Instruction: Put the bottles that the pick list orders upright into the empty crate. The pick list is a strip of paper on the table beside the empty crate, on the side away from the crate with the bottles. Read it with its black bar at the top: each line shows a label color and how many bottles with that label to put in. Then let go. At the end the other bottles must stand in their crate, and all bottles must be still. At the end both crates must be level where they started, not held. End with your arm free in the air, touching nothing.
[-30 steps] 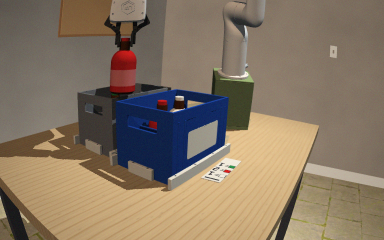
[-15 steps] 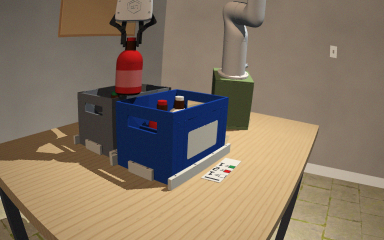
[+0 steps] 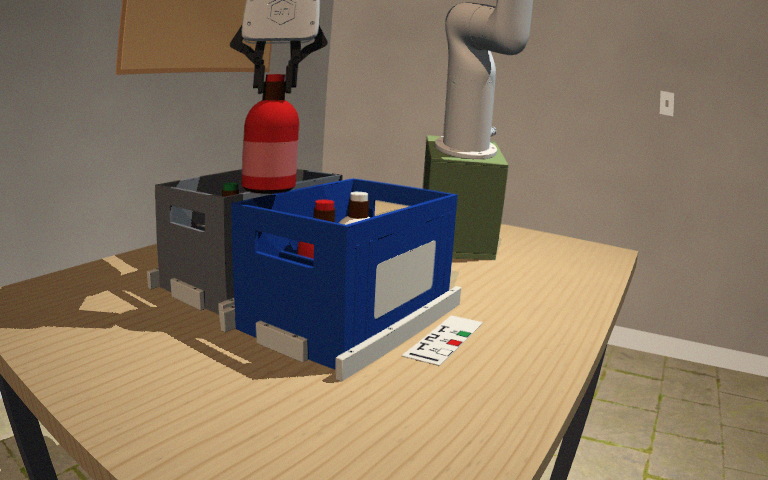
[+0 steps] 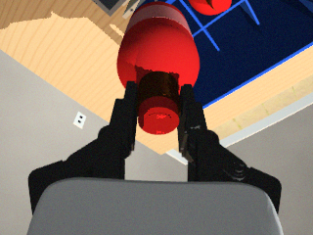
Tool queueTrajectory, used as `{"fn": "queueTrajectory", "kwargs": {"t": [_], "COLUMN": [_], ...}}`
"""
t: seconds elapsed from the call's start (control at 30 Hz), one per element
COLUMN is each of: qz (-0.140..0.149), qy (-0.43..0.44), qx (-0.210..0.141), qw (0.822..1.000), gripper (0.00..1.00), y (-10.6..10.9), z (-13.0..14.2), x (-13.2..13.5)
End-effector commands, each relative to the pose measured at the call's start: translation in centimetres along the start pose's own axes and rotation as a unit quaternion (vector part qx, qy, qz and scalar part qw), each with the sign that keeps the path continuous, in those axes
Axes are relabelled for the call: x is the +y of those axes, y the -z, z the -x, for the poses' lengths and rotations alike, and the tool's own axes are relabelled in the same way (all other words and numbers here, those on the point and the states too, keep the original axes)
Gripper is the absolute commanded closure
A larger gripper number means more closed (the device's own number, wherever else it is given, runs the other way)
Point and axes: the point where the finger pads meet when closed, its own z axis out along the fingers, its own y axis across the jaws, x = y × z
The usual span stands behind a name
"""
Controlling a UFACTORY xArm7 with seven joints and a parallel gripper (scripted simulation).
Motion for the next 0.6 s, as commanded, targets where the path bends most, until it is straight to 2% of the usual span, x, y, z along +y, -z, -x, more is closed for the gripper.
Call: {"fn": "queueTrajectory", "kwargs": {"t": [0.0,0.57], "qz": [-0.002,-0.002], "qy": [0.000,0.000], "qx": [-0.001,-0.001], "qw": [1.000,1.000], "gripper": [1.00,1.00], "y": [0.2,0.2], "z": [0.7,2.4], "x": [0.4,1.8]}}
